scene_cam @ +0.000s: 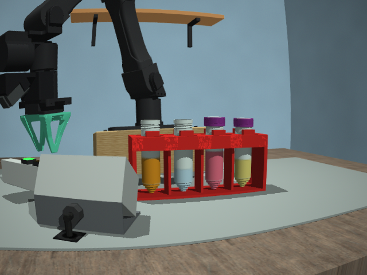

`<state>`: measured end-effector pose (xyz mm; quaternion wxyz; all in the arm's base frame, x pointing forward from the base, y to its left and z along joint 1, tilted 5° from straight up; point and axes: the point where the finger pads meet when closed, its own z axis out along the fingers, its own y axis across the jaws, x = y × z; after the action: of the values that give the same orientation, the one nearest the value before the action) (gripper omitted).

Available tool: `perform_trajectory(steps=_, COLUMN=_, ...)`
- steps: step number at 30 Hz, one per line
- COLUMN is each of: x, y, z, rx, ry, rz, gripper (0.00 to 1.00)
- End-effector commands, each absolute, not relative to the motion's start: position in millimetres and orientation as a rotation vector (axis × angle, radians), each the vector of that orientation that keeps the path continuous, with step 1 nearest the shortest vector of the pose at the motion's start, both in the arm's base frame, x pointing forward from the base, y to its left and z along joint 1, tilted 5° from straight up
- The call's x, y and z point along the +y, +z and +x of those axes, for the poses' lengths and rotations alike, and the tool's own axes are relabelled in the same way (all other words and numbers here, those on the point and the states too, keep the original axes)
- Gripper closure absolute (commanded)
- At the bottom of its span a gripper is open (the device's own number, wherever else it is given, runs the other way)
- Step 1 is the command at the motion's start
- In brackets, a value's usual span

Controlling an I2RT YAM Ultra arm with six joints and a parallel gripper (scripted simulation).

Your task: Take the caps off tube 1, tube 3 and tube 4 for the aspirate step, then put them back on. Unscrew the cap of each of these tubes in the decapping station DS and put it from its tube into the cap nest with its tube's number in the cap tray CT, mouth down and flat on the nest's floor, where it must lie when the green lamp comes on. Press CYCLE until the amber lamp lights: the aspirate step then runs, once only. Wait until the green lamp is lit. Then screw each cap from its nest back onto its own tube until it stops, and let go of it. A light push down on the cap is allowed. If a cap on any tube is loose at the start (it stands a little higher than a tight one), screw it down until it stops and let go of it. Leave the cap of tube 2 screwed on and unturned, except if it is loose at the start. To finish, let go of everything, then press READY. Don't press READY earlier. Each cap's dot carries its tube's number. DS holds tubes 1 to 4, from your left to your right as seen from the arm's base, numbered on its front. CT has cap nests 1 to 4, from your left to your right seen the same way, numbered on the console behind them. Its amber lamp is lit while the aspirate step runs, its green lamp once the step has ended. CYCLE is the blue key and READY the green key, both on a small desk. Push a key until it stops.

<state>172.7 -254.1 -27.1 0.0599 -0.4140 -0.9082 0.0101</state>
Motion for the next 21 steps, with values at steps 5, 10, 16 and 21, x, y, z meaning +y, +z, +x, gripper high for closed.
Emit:
perform_trajectory(steps=5, x=-268, y=-46, z=181, rx=-2.806, ry=0.083, rz=-1.275, gripper=0.53)
perform_trajectory(steps=10, x=-269, y=-60, z=180, rx=-2.806, ry=0.083, rz=-1.274, gripper=0.53)
perform_trajectory(steps=16, x=-269, y=-60, z=180, rx=-2.806, ry=0.083, rz=-1.274, gripper=0.53)
perform_trajectory(steps=21, x=-269, y=-61, z=180, rx=-2.806, ry=0.083, rz=-1.274, gripper=0.53)
